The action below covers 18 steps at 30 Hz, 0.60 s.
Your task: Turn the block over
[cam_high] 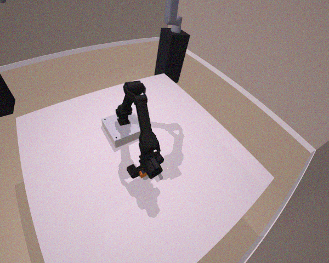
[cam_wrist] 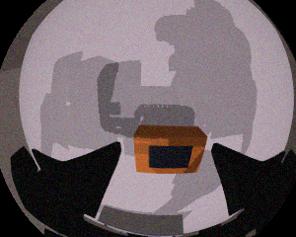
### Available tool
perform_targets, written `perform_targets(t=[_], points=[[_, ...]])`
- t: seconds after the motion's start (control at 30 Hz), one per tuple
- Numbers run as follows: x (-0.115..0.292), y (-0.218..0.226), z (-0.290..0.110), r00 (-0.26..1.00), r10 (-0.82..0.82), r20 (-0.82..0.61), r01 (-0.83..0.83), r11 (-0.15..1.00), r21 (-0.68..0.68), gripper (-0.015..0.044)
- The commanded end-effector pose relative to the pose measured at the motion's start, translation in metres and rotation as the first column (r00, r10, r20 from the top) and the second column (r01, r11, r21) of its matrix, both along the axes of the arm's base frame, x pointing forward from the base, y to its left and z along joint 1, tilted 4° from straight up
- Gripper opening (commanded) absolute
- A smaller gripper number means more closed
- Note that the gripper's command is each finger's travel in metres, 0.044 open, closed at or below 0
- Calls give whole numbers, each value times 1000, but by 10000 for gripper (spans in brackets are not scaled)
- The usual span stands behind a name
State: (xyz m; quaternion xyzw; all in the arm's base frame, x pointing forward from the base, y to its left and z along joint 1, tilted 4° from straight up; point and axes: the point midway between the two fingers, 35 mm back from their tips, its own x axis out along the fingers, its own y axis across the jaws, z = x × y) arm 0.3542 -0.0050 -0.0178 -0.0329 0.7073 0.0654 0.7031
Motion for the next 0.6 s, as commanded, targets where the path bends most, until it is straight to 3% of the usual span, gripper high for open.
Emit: perform_targets(t=[0.0, 0.2, 0.57], points=[[-3, 0, -8, 1000, -6, -15, 6, 1000, -5, 440], [-3, 0, -8, 1000, -6, -15, 6, 1000, -5, 282], [-3, 0, -8, 1000, -6, -15, 6, 1000, -5, 209]])
